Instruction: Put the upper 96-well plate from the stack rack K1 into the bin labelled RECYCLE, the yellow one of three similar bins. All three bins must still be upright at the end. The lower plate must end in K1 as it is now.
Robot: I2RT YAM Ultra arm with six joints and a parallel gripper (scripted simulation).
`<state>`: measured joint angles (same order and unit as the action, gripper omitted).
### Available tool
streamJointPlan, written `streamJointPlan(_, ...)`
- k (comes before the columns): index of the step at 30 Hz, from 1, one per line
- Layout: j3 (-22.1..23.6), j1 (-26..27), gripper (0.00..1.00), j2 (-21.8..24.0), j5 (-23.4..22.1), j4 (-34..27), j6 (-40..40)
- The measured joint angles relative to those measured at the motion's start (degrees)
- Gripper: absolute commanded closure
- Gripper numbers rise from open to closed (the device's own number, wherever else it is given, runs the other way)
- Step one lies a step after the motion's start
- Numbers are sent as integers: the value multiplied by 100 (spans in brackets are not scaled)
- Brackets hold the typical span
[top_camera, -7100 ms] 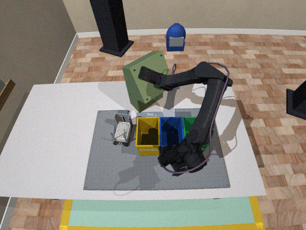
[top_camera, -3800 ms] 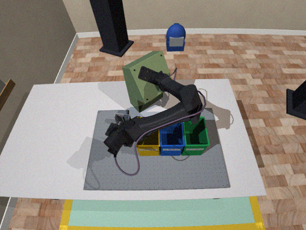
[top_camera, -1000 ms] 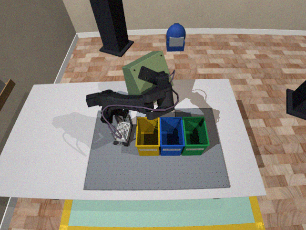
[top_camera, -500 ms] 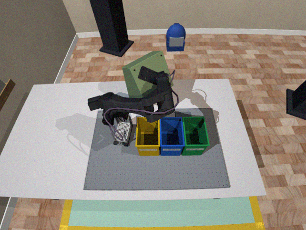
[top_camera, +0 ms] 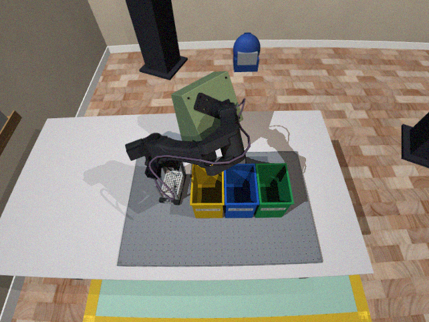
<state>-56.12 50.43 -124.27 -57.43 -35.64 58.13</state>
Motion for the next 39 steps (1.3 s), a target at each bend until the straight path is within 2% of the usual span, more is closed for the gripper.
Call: streamJointPlan(39,535,-992,0,-352,-103,2382,-1797)
